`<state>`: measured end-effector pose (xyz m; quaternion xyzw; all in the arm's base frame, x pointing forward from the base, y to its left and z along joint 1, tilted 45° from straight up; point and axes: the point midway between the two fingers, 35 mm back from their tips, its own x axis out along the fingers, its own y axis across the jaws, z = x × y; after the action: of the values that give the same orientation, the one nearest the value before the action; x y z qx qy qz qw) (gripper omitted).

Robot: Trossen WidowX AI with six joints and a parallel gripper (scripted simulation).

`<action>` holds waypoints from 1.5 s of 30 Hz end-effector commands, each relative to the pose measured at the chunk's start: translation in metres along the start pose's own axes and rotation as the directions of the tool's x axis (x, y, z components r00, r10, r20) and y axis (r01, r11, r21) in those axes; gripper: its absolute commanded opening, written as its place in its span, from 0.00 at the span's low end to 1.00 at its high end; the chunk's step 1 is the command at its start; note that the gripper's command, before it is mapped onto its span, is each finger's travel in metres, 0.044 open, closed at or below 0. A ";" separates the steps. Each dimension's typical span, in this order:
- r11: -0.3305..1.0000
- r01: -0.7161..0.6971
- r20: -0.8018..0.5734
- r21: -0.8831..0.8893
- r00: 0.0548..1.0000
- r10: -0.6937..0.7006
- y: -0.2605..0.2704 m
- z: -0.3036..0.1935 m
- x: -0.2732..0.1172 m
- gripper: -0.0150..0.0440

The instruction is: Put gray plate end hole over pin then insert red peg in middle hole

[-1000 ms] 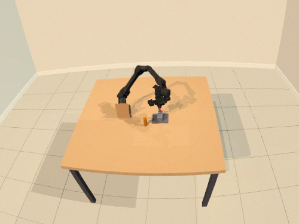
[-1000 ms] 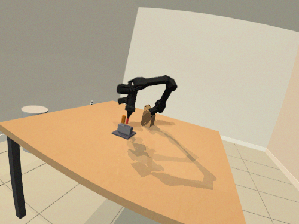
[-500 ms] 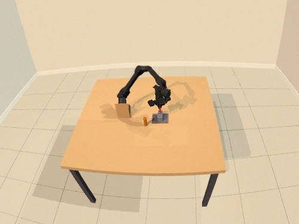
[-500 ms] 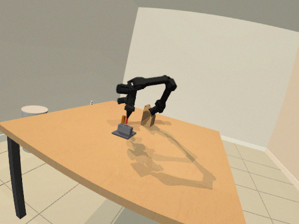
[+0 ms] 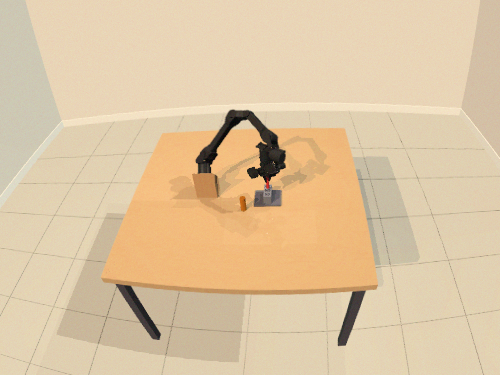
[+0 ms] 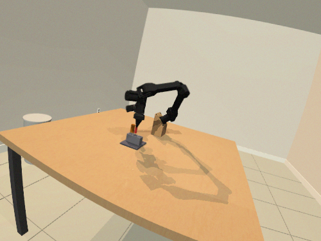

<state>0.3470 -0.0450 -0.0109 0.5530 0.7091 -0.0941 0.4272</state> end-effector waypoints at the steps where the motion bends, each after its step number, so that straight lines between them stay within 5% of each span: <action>1: 1.000 0.005 -0.001 -0.001 1.000 -0.005 -0.001 0.000 0.000 0.25; 45: 1.000 0.007 0.003 -0.008 1.000 -0.007 -0.001 0.000 0.017 0.25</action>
<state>0.3456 -0.0342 -0.0228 0.5486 0.7109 -0.0938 0.4300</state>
